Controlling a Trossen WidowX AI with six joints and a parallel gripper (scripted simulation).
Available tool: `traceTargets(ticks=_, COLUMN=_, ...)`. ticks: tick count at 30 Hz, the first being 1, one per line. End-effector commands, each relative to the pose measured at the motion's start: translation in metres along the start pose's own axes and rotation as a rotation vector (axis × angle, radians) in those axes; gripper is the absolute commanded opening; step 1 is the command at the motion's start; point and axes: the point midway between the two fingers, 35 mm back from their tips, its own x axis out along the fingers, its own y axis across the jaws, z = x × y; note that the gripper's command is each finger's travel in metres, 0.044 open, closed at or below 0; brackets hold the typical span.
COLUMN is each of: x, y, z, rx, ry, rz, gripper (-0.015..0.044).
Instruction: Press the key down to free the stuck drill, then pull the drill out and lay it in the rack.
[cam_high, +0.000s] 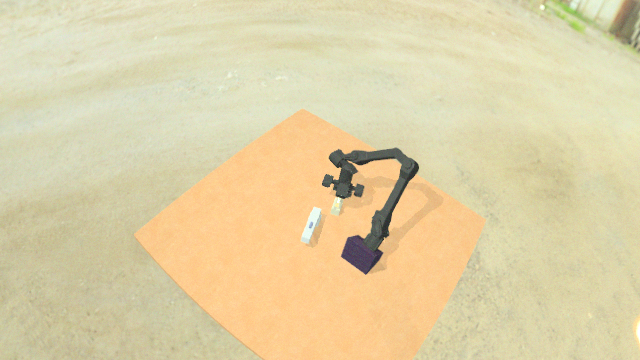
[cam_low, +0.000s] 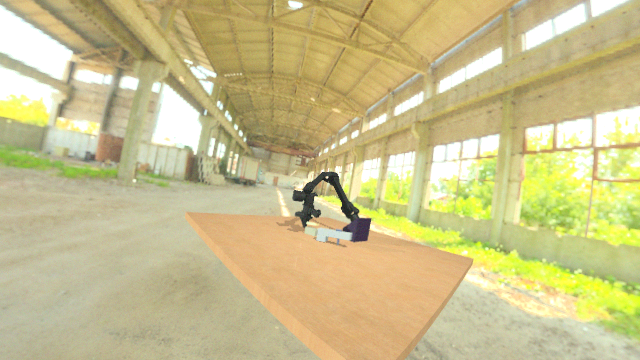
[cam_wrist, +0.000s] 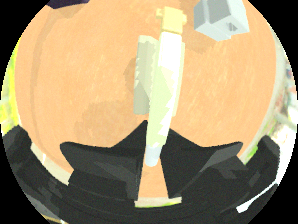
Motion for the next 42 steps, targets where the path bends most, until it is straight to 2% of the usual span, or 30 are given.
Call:
traceTargets(ticks=1, x=0.004, y=0.0, z=0.001, rx=-0.005, ry=-0.005, rz=-0.003, gripper=0.0)
traceTargets(ticks=17, x=0.026, y=-0.001, z=0.001, rx=-0.005, ry=-0.004, rz=-0.002, gripper=0.0)
traceTargets(ticks=34, x=0.019, y=-0.001, z=-0.001, rx=0.0, ry=0.0, rz=-0.003, gripper=0.044)
traceTargets(ticks=42, x=-0.022, y=0.0, z=0.001, rx=-0.005, ry=-0.005, rz=-0.003, gripper=0.044)
